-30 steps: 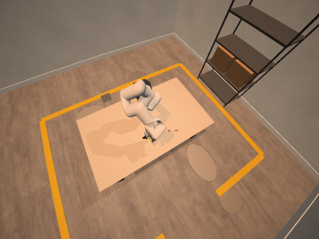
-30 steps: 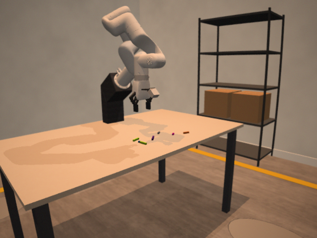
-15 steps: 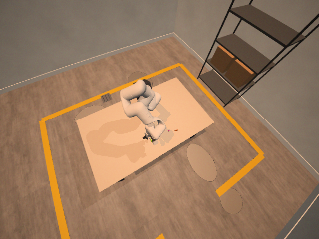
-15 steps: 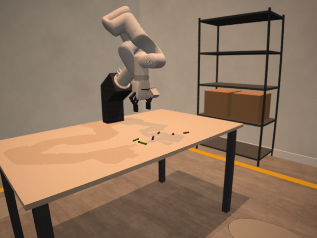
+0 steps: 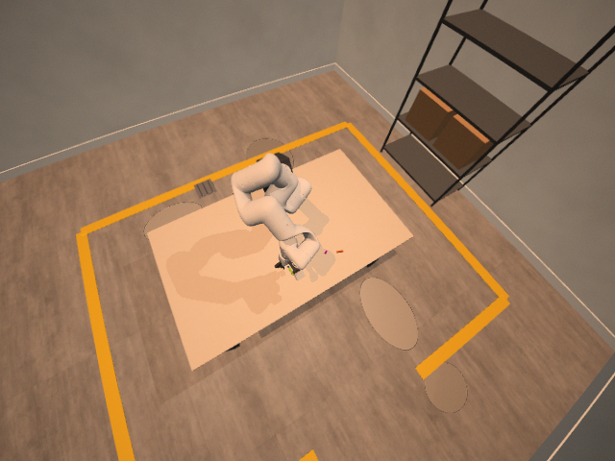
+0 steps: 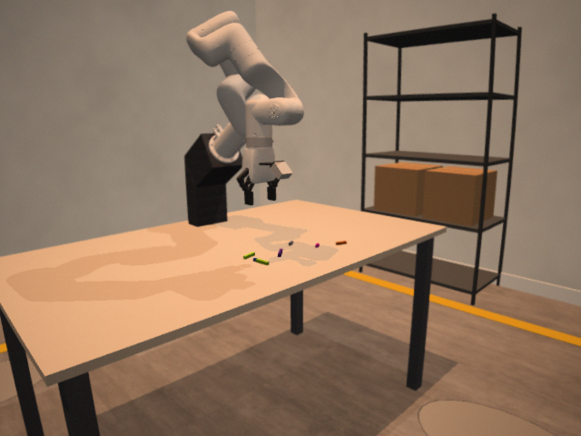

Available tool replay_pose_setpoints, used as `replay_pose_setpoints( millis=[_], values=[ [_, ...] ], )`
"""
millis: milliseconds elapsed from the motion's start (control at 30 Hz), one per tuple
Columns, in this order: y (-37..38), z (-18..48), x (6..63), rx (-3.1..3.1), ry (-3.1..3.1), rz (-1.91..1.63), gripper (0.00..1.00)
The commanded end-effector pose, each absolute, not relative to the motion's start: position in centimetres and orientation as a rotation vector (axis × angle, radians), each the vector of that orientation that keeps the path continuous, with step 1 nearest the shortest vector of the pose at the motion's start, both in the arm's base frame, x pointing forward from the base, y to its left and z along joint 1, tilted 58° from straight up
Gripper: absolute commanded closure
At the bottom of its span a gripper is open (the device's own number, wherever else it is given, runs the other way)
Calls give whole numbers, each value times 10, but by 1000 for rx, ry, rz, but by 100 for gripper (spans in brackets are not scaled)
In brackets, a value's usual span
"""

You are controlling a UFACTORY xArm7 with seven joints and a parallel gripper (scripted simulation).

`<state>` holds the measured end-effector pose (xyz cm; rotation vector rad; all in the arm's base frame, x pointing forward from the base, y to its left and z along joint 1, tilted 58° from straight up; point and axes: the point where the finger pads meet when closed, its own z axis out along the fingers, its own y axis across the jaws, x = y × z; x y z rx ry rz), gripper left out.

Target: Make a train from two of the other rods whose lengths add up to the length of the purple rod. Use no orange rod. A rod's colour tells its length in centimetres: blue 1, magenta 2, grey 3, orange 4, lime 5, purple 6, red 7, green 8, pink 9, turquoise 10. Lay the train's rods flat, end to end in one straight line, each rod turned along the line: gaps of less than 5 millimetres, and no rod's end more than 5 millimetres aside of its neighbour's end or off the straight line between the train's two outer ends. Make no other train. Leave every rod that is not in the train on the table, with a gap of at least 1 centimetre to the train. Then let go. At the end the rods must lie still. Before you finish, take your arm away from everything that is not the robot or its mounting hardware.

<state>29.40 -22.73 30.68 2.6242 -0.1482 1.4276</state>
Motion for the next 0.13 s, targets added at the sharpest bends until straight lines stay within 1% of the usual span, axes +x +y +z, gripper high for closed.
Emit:
replay_pose_setpoints(
  millis=[0,100],
  values=[
    [-228,308,294,2622,-149,1429,0],
    [-228,308,294,2622,-149,1429,0]
  ],
)
